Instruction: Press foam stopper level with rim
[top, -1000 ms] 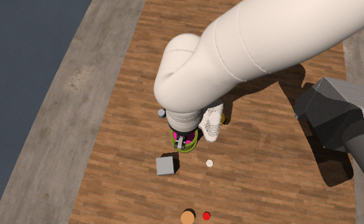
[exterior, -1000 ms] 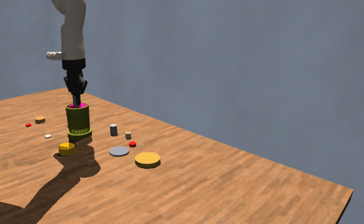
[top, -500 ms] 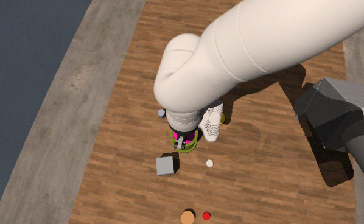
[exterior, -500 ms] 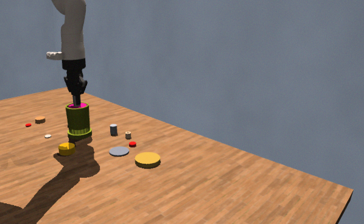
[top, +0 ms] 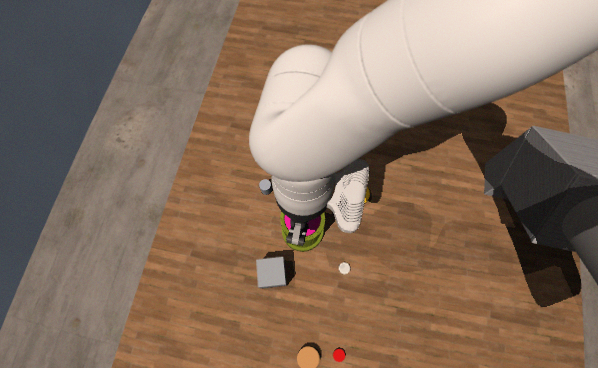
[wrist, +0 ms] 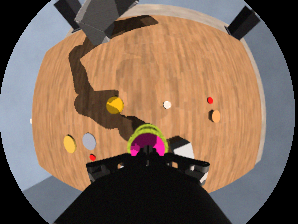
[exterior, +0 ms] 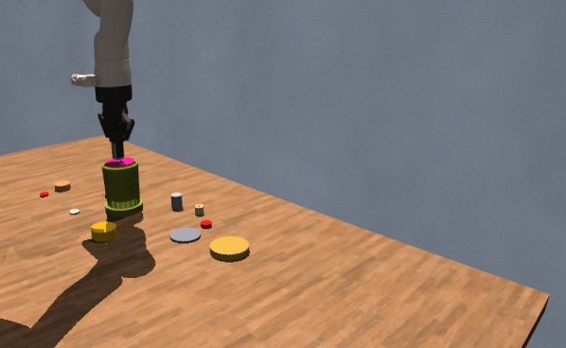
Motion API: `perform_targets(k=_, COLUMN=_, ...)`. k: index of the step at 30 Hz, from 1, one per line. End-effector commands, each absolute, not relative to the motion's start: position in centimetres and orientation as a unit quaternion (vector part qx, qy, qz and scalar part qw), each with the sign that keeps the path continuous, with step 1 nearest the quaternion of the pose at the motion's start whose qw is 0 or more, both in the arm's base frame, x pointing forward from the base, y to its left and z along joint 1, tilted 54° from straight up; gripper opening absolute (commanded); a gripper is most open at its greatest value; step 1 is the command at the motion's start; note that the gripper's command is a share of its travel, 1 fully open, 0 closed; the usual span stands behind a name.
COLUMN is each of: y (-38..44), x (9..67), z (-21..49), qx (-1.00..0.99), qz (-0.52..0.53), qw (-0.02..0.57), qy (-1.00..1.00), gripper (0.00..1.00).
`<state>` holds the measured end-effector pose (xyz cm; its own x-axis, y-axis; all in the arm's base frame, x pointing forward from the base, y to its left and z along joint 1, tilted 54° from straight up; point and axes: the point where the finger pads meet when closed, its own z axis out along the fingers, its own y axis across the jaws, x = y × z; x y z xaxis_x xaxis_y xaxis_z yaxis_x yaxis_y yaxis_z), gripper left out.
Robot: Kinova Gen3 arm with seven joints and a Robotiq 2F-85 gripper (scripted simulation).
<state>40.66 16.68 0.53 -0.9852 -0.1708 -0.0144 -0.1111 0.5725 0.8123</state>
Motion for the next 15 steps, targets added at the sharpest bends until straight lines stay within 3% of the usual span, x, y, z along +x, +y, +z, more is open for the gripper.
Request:
perform_targets(k=1, y=15.9, x=41.0, z=0.9, qx=0.077, qz=-0.454, qw=0.030, qy=-0.887, gripper=0.00)
perform_targets(k=15, y=13.6, x=41.3, z=2.6, qx=0.077, qz=-0.454, qw=0.030, qy=-0.887, gripper=0.00)
